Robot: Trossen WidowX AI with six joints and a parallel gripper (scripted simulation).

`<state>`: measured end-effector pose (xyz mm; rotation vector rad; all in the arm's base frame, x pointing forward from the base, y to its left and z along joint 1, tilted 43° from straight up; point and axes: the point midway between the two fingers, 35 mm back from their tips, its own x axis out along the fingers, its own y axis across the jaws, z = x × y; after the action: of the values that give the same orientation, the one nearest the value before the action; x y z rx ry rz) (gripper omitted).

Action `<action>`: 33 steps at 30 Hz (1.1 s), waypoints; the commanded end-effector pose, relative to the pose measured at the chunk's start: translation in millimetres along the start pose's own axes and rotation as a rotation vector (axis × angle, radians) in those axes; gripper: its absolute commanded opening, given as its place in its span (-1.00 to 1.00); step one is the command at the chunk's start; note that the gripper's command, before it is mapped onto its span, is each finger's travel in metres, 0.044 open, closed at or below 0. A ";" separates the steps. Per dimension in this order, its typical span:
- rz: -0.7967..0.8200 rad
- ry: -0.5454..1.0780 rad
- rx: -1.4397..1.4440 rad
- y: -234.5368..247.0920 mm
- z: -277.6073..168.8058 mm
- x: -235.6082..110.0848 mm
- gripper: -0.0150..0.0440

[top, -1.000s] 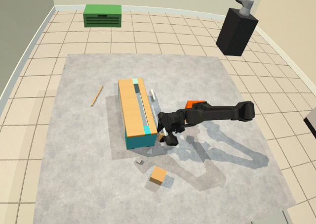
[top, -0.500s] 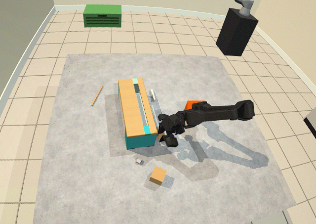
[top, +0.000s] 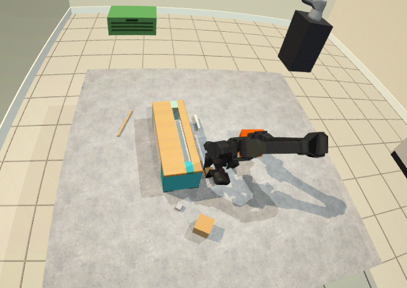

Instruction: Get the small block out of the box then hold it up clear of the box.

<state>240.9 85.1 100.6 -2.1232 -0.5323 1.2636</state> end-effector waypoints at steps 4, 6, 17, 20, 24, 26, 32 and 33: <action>-0.013 0.011 -0.009 -3.7 -11.8 -30.4 -0.49; -0.014 0.011 -0.009 -4.0 -12.5 -33.2 -0.49; -0.015 -0.003 0.298 -1.5 -13.0 -37.0 -0.49; -0.014 -0.008 0.421 -0.5 -13.2 -38.6 -0.49; -0.013 -0.015 0.585 0.7 -13.5 -40.8 -0.49; -0.013 -0.019 0.668 1.2 -13.7 -41.9 -0.49; -0.010 -0.030 0.914 2.8 -14.1 -45.2 -0.49; -0.010 -0.031 0.956 3.1 -14.2 -45.7 -0.49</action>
<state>232.2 52.6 131.7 -1.4217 -0.0073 1.2194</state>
